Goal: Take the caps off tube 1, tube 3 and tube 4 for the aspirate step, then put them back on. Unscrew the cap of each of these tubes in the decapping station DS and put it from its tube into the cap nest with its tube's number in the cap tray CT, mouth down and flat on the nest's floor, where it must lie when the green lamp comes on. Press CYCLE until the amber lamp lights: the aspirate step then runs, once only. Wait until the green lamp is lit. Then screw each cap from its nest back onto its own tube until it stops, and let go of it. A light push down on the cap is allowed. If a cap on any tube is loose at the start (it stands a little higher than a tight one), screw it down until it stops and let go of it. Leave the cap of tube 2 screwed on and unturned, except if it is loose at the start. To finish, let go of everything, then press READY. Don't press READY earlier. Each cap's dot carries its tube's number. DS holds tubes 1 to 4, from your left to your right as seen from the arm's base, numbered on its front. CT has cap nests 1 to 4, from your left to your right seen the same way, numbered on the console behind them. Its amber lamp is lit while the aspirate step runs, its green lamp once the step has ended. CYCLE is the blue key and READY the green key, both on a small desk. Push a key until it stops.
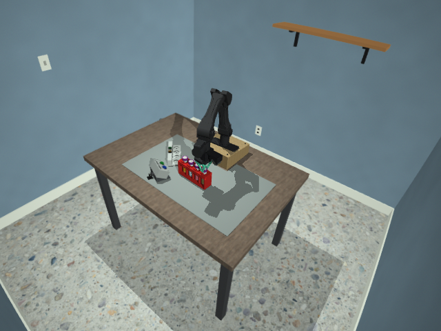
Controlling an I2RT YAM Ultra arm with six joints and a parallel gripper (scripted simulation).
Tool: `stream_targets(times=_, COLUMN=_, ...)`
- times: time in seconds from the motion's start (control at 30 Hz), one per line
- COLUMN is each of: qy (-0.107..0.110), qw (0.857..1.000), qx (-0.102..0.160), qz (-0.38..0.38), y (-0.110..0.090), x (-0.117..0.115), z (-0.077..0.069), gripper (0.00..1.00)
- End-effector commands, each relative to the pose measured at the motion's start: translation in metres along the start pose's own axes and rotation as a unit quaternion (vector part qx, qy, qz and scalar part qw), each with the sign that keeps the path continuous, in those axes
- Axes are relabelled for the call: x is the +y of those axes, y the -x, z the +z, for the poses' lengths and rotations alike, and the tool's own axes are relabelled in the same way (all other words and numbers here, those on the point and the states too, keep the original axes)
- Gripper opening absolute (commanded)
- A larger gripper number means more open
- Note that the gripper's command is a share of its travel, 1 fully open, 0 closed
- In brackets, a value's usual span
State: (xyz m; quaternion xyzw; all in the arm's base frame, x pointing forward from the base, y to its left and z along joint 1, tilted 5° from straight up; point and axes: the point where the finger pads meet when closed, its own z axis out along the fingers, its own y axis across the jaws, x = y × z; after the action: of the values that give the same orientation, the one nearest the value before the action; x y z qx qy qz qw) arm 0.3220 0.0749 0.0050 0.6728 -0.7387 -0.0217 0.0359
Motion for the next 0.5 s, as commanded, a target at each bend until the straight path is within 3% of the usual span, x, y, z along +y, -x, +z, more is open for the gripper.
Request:
stream_targets(times=0.0, qy=-0.006, qw=0.995, qx=-0.001, qz=-0.101, y=0.0003, x=-0.0023, z=-0.0034, gripper=0.00)
stream_targets(times=0.2, qy=-0.006, qw=0.970, qx=-0.001, qz=-0.244, y=0.0003, x=-0.0023, z=-0.0036, gripper=0.00)
stream_targets(times=0.47, qy=-0.006, qw=0.970, qx=-0.001, qz=-0.244, y=0.0003, x=-0.0023, z=-0.0036, gripper=0.00)
